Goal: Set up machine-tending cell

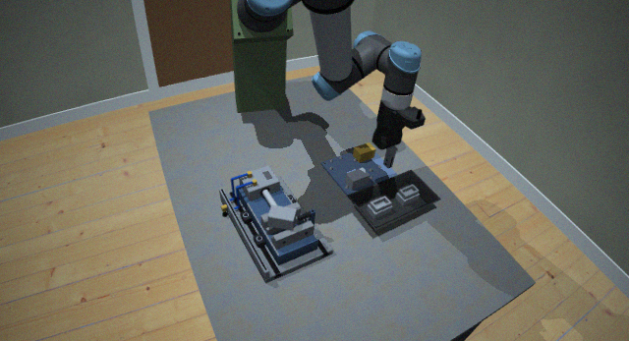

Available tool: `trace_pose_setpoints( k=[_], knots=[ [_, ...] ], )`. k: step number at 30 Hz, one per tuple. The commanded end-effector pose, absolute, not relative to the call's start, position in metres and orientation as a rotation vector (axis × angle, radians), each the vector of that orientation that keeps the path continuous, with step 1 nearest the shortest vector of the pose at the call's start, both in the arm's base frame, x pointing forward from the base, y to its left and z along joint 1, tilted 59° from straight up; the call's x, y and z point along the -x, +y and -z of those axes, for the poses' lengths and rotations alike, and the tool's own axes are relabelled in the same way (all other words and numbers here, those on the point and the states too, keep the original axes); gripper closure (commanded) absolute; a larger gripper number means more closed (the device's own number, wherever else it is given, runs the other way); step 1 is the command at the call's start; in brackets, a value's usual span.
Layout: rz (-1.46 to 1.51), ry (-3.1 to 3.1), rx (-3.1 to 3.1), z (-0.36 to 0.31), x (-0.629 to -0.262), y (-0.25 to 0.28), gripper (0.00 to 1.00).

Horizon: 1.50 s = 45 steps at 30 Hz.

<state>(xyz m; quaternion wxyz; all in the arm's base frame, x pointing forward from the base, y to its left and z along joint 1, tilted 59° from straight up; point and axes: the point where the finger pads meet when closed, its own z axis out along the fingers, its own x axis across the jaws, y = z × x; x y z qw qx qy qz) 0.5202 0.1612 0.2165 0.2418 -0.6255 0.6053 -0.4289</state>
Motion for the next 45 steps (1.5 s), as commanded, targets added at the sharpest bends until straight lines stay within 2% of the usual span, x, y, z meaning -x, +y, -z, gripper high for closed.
trace_pose_setpoints(
  k=[1, 19, 45],
  knots=[
    [1.173, 1.654, 1.71, -0.217, -0.52, 0.161, 1.0],
    [1.173, 1.654, 1.71, -0.22, -0.516, 0.163, 1.0],
    [1.173, 1.654, 1.71, -0.246, -0.473, 0.174, 1.0]
  ],
)
